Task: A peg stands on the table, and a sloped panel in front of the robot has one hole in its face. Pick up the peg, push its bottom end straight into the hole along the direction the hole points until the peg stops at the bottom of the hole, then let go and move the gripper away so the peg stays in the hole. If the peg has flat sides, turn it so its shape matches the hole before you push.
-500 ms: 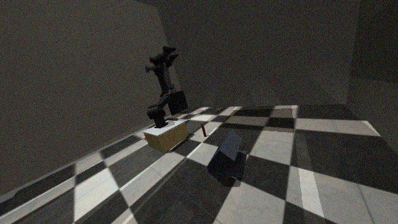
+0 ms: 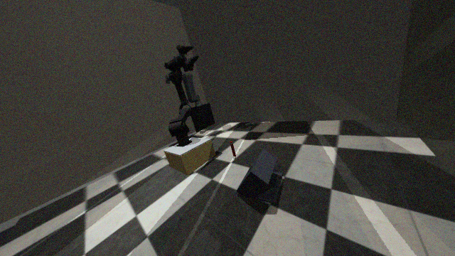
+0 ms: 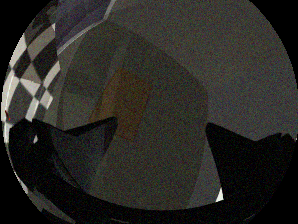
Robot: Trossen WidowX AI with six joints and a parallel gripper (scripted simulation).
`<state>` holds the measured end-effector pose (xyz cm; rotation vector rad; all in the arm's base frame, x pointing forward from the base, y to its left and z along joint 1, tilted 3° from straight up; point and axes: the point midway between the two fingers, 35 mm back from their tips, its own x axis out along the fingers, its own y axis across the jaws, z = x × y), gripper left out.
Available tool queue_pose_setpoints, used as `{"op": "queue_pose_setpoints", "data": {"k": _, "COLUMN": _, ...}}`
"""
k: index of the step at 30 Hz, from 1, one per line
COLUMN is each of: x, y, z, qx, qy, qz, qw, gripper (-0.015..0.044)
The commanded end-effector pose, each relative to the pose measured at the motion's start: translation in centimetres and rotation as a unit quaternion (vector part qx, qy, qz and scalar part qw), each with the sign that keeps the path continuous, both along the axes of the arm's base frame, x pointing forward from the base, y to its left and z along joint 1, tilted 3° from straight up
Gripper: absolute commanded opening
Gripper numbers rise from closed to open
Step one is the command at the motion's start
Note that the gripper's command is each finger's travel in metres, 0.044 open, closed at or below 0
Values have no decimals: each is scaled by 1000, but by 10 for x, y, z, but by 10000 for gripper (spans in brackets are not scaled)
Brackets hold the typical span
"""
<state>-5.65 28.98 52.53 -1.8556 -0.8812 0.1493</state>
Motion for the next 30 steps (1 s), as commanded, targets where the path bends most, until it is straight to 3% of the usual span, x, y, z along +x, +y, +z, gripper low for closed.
{"op": "queue_pose_setpoints", "data": {"k": 1, "x": 7, "y": -22, "z": 14, "qx": 57, "qy": 27, "qz": 24, "qw": 998, "gripper": 440}}
{"op": "queue_pose_setpoints", "data": {"k": 15, "x": 58, "y": -111, "z": 61, "qx": 262, "qy": 108, "qz": 83, "qw": 955, "gripper": 440}}
{"op": "queue_pose_setpoints", "data": {"k": 30, "x": 145, "y": -204, "z": 63, "qx": 473, "qy": 252, "qz": 129, "qw": 835, "gripper": 440}}
